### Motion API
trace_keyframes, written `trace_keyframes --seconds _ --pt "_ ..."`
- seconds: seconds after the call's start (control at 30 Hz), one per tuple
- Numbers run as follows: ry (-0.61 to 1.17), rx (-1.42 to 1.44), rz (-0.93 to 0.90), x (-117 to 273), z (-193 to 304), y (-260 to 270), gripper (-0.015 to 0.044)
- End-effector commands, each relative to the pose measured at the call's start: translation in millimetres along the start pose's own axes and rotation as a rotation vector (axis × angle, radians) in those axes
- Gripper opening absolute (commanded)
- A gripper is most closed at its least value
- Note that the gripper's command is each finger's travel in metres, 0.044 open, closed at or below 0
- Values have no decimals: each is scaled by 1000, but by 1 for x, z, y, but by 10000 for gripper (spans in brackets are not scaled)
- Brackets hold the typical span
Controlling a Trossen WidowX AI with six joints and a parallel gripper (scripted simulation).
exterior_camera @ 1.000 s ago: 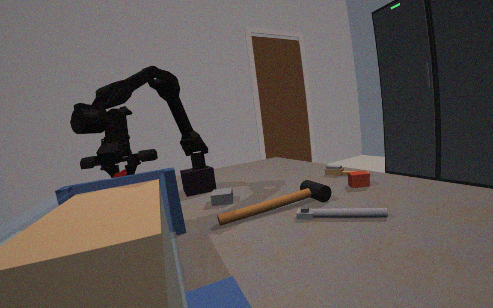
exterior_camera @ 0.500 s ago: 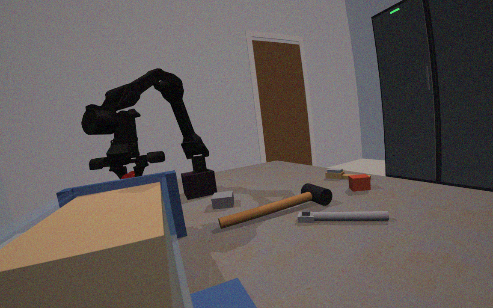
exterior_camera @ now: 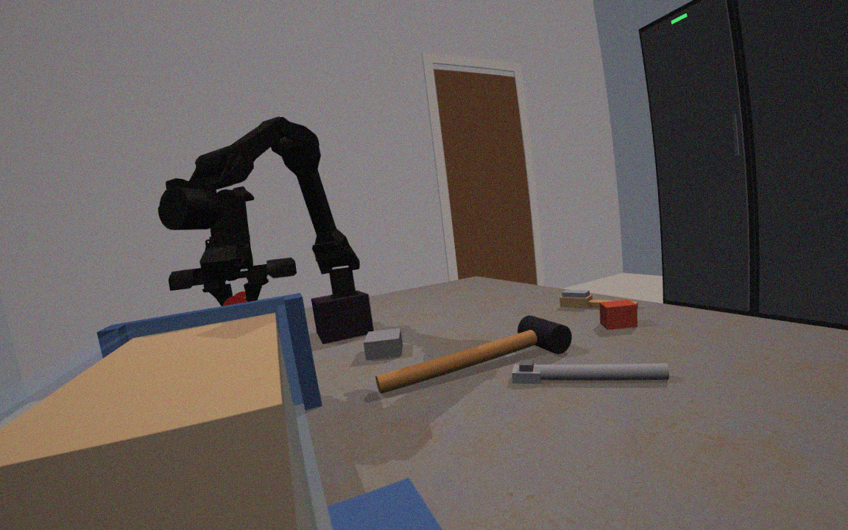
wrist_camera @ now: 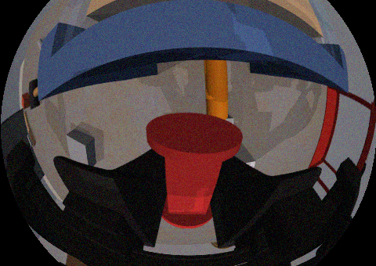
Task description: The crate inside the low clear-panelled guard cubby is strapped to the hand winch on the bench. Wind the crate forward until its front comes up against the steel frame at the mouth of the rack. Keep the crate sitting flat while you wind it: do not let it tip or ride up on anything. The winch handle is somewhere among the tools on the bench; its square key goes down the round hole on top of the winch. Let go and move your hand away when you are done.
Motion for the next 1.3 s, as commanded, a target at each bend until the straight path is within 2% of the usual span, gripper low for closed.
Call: trace_keyframes --seconds 0.0,1.27 --pt "22 5 -22 -1 8 10 0" --pt "26 5 -24 0 51 34 0"
Point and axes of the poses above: the point midway between the two fingers, 35 mm back from their tips, its own x axis back along the fingers, its own y axis across the jaws, z = x × y, the point moved 6 cm from there along x, back along the fingers, and after that the axes turned 9 degrees about -x, right-handed, at the moved point
